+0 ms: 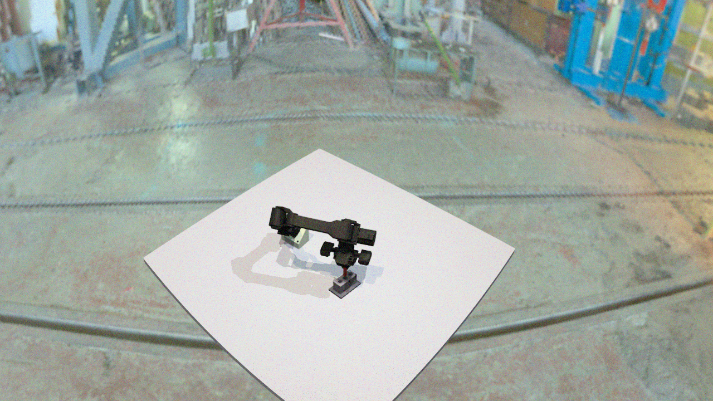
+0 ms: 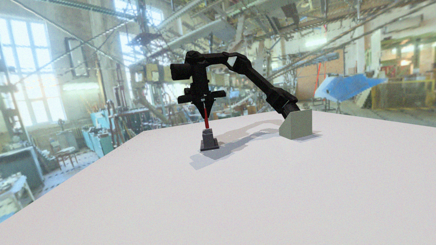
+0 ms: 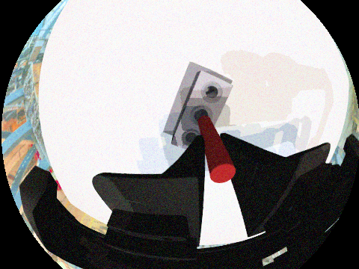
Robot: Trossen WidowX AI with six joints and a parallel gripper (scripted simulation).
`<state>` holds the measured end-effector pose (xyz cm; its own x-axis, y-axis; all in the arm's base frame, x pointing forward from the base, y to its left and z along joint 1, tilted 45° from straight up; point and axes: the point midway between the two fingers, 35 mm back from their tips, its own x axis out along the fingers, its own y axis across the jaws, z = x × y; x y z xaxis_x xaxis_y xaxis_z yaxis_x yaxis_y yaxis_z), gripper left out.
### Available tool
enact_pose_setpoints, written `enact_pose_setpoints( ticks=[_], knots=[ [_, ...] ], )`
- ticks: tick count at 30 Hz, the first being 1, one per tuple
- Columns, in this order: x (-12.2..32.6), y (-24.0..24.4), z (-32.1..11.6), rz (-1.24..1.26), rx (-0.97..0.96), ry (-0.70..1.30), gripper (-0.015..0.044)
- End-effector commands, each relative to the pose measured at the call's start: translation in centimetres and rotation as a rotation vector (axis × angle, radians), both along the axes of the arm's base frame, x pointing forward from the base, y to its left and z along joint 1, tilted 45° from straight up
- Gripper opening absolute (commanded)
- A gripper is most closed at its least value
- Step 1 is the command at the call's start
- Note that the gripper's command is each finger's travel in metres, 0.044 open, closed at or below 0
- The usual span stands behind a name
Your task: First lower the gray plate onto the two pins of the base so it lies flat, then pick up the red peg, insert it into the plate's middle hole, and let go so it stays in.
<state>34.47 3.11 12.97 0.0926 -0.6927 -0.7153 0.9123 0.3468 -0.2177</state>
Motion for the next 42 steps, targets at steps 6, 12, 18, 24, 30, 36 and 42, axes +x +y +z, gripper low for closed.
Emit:
enact_pose_setpoints(
  ticks=[6, 12, 18, 24, 30, 36, 42],
  knots=[
    [0.1, -0.08, 0.3, 0.007, -0.004, -0.001, 0.0],
    [0.26, -0.06, 0.31, 0.007, -0.004, -0.001, 0.0],
    [0.26, -0.06, 0.31, 0.007, -0.004, -0.001, 0.0],
    [0.26, -0.06, 0.31, 0.007, -0.004, -0.001, 0.0],
    [0.23, -0.01, 0.25, 0.003, 0.001, -0.004, 0.0],
    [0.37, -0.07, 0.33, 0.003, 0.001, -0.004, 0.0],
    [0.5, -0.11, 0.39, 0.003, 0.001, -0.004, 0.0]
  ],
)
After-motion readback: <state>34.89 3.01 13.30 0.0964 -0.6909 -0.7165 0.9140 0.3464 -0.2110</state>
